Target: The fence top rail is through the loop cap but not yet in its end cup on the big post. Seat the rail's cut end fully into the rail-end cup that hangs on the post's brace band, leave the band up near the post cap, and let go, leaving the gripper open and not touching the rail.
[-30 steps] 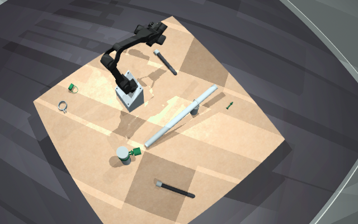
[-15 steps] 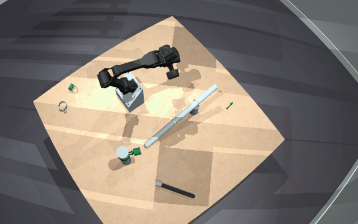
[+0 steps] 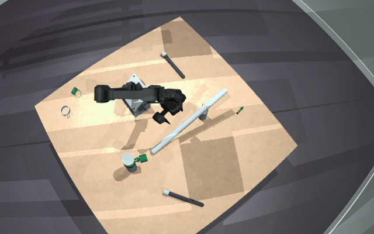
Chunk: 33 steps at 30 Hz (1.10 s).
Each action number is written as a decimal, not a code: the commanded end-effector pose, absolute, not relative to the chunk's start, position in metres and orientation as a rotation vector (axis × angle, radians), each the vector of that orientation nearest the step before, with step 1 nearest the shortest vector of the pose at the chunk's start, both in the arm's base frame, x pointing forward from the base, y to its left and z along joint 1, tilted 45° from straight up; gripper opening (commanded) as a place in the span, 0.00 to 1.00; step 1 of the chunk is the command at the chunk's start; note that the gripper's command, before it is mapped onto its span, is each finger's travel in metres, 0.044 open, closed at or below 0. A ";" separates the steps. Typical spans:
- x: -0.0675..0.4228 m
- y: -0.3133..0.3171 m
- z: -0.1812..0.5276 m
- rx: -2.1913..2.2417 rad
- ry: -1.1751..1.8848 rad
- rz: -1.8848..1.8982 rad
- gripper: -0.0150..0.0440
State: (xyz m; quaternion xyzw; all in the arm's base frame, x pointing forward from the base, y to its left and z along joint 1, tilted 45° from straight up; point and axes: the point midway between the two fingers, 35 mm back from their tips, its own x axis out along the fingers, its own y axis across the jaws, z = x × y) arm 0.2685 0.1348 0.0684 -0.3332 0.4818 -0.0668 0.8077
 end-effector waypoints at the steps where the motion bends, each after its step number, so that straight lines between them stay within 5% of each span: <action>1: 0.285 0.085 0.095 -0.675 0.929 -0.378 1.00; 11: 0.292 0.068 0.107 -0.760 0.935 -0.384 1.00; 33: 0.317 -0.051 0.192 -1.927 1.207 0.129 1.00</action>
